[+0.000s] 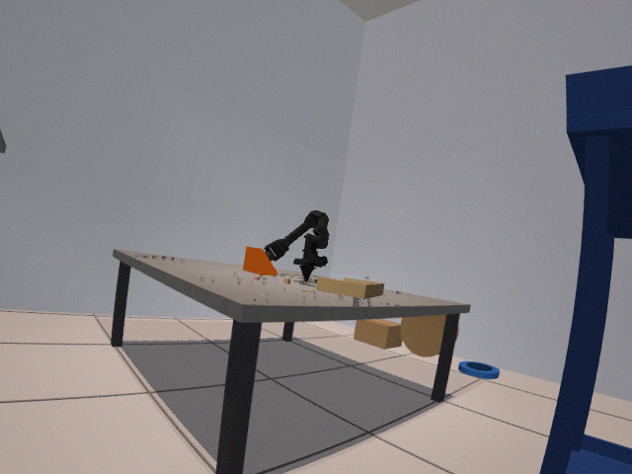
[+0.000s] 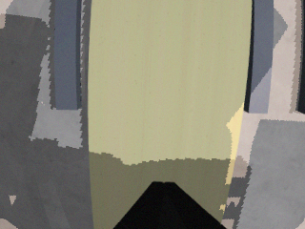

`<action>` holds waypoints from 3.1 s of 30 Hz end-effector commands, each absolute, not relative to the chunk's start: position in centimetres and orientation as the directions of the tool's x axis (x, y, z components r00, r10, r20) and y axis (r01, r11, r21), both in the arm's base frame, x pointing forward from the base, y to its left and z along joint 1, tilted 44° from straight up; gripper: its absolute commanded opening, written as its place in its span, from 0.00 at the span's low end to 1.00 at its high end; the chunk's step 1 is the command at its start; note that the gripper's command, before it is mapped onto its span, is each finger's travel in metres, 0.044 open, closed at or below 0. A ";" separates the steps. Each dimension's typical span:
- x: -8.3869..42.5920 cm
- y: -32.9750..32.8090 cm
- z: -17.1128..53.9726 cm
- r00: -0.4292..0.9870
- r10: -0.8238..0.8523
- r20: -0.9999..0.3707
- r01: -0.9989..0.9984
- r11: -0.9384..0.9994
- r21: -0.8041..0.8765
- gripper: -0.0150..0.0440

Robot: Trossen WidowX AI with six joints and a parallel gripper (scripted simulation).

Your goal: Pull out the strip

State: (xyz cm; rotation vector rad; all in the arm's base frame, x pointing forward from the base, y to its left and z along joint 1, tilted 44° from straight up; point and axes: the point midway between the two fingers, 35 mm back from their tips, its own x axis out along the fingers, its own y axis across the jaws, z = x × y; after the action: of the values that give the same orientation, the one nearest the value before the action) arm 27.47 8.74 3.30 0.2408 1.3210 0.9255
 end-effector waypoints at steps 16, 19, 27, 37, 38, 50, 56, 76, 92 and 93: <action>24.3 7.7 2.0 -0.057 0.685 -0.726 -0.436 0.637 0.635 0.25; 23.9 7.5 1.9 -0.057 0.685 -0.726 -0.436 0.637 0.635 0.25; 22.8 7.0 1.5 -0.058 0.685 -0.727 -0.436 0.638 0.635 0.25; 21.5 6.5 1.1 -0.058 0.684 -0.727 -0.435 0.638 0.635 0.25; 21.4 6.4 1.0 -0.058 0.684 -0.727 -0.435 0.638 0.635 0.25; 19.8 5.7 0.5 -0.059 0.684 -0.727 -0.434 0.638 0.635 0.25; 19.1 5.4 0.2 -0.059 0.684 -0.727 -0.434 0.638 0.636 0.25; 19.0 5.4 0.2 -0.059 0.684 -0.727 -0.434 0.638 0.636 0.25; 19.0 5.4 0.2 -0.059 0.684 -0.727 -0.434 0.638 0.636 0.25; 19.0 5.4 0.2 -0.059 0.684 -0.727 -0.434 0.638 0.636 0.25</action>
State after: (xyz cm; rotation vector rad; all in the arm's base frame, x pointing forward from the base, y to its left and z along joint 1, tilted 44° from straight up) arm 19.76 5.29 0.54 0.2427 1.3221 0.9220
